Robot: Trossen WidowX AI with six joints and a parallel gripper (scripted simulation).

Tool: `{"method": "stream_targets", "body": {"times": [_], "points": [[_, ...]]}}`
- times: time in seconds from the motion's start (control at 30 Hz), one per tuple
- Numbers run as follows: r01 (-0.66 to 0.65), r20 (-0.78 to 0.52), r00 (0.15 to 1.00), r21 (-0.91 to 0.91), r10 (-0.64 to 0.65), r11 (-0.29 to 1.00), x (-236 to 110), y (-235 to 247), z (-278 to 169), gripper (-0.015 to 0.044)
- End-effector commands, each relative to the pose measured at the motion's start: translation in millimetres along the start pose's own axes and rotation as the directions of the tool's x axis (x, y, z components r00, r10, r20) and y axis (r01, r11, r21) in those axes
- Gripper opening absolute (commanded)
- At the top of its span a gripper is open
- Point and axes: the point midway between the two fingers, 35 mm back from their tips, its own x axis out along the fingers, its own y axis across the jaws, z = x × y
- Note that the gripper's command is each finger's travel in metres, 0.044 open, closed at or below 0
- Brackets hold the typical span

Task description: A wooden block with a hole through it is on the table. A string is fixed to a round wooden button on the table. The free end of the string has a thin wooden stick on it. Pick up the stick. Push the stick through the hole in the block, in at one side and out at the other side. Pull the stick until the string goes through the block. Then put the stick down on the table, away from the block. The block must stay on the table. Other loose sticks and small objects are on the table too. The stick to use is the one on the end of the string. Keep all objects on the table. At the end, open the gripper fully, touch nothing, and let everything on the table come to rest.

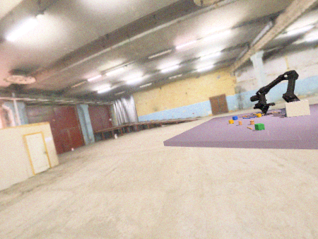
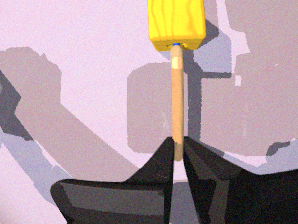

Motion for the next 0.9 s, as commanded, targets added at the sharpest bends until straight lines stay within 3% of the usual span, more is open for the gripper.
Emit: {"method": "stream_targets", "body": {"times": [0.0,0.87], "points": [[0.003,0.005,1.000,0.005,-0.004,1.000,-3,-2,-6,0.0000],[-0.036,0.003,0.999,0.010,0.036,0.999,-9,-3,-37,0.0000]]}}
